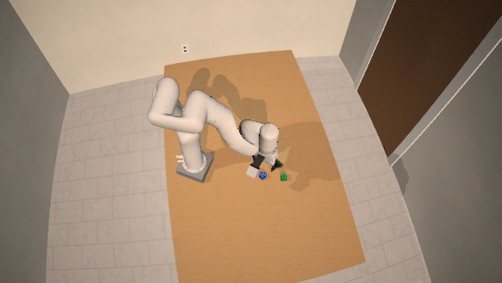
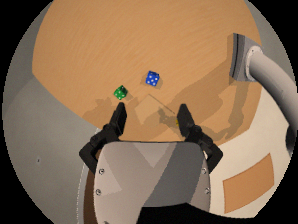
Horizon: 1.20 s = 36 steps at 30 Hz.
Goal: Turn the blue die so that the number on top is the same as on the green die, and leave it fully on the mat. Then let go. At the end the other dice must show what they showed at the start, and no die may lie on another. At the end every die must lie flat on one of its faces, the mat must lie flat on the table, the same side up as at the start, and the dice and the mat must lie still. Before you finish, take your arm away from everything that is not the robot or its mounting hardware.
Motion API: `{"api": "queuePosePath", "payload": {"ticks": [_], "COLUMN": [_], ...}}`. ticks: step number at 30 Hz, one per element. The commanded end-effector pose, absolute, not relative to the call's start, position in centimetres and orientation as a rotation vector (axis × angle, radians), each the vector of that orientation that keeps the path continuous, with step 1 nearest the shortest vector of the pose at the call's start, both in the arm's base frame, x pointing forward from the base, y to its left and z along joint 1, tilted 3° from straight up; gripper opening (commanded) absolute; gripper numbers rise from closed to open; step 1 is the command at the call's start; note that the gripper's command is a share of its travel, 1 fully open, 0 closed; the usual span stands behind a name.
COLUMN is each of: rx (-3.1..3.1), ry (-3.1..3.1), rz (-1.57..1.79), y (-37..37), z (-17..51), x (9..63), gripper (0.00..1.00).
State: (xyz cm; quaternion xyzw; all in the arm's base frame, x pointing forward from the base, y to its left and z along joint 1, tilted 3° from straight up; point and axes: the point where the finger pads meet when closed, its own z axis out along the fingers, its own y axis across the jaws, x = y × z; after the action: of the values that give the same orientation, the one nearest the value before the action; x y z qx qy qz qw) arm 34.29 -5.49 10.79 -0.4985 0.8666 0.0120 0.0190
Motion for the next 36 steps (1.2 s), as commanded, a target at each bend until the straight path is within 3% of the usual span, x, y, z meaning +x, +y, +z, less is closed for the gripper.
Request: {"api": "queuePosePath", "payload": {"ticks": [1,36], "rx": [-1.735,-2.885], "ry": [2.563,1.099], "rz": [0.041,-0.018], "y": [-5.5,-5.6], "z": [10.8,9.3], "x": [34.5,34.6], "gripper": [1.0,1.0]}}
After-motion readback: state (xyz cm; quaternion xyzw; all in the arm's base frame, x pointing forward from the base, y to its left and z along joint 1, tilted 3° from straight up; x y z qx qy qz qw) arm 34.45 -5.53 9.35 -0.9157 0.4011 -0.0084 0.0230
